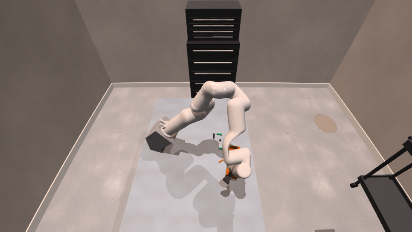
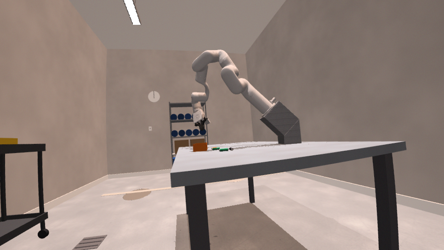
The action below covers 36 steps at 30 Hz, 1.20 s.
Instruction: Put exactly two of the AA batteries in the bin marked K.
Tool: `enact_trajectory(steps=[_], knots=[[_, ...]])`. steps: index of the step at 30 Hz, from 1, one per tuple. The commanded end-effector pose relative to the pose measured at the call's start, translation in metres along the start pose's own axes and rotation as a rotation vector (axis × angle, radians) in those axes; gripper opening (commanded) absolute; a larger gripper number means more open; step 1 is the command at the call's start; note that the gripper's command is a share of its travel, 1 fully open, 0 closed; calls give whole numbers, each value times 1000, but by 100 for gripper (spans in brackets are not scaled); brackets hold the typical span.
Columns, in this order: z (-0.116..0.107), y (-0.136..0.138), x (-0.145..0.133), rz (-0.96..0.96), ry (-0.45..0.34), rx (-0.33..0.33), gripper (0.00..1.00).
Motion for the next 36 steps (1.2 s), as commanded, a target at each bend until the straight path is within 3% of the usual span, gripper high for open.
enact_trajectory(steps=[1,10,14,28,31,36], knots=[[9,20,-18,-107,55,-31,7],[26,64,-46,-379,170,-103,7],[26,64,-47,-383,172,-104,7],[48,142,-81,-911,345,-178,7],[48,143,-82,-947,354,-181,7],[55,169,-91,-1166,411,-187,7]])
Point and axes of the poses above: the point where the finger pads meet when closed, its own z axis out along the fingers, its own y axis across the jaws, x = y × z, the point moved 5 cm from there along -z, back along the fingers, and after that the axes turned 12 degrees about z, right-handed, at the moved point
